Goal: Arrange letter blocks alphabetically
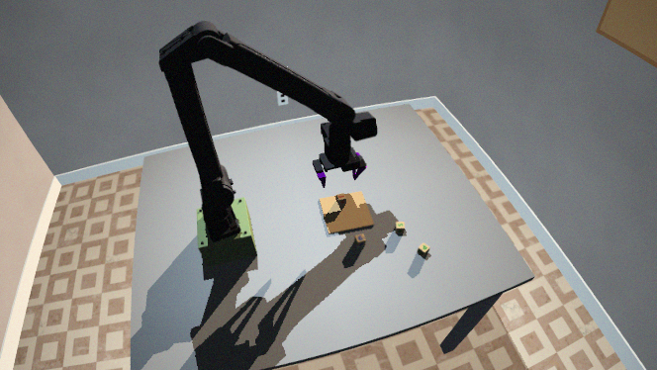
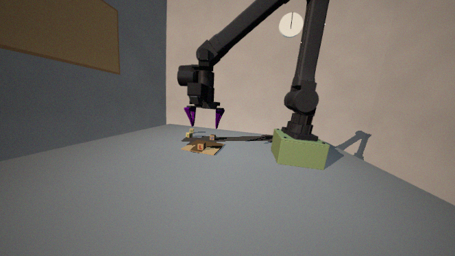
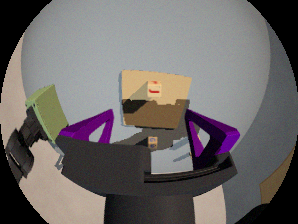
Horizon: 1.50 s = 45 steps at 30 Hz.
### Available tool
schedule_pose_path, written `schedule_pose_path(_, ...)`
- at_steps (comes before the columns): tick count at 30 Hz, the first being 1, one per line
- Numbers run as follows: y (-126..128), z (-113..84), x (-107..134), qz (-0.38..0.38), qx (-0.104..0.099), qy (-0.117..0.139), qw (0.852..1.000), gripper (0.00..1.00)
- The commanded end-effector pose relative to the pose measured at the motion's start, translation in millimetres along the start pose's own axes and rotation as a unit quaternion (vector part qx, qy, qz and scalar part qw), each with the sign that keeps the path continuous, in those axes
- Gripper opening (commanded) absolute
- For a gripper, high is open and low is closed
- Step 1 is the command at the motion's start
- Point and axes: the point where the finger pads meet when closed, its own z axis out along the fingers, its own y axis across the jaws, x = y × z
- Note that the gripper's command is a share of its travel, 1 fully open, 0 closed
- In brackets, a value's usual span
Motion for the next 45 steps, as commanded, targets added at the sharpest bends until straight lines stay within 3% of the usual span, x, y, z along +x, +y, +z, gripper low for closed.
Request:
schedule_pose_path(1,-29,-21.5,-1,-0.003,0.028,-0.004,1.000,1.00)
schedule_pose_path(19,-29,-16.9,3,0.014,0.021,-0.003,1.000,1.00)
schedule_pose_path(22,-49,-19.2,19,0.063,0.022,-0.003,0.998,1.00)
schedule_pose_path(24,-49,-19.2,19,0.063,0.022,-0.003,0.998,1.00)
schedule_pose_path(27,-86,-20.7,57,0.174,0.023,-0.002,0.984,1.00)
schedule_pose_path(28,-92,-22.4,61,0.174,0.023,-0.002,0.984,1.00)
schedule_pose_path(29,-101,-20.7,76,0.221,0.024,-0.003,0.975,1.00)
schedule_pose_path(30,-108,-22.8,81,0.221,0.024,-0.003,0.975,1.00)
schedule_pose_path(31,-118,-21.2,99,0.270,0.024,-0.003,0.963,1.00)
schedule_pose_path(32,-124,-22.8,104,0.270,0.024,-0.003,0.963,1.00)
schedule_pose_path(36,-156,-17.5,172,0.402,0.024,-0.004,0.915,1.00)
schedule_pose_path(37,-162,-19.0,179,0.410,0.025,-0.004,0.912,1.00)
schedule_pose_path(39,-174,-13.9,219,0.477,0.024,-0.005,0.879,1.00)
schedule_pose_path(41,-174,-13.9,219,0.477,0.024,-0.005,0.879,1.00)
schedule_pose_path(43,-184,-11.1,255,0.530,0.025,-0.006,0.848,1.00)
schedule_pose_path(45,-186,-9.2,269,0.551,0.025,-0.006,0.834,1.00)
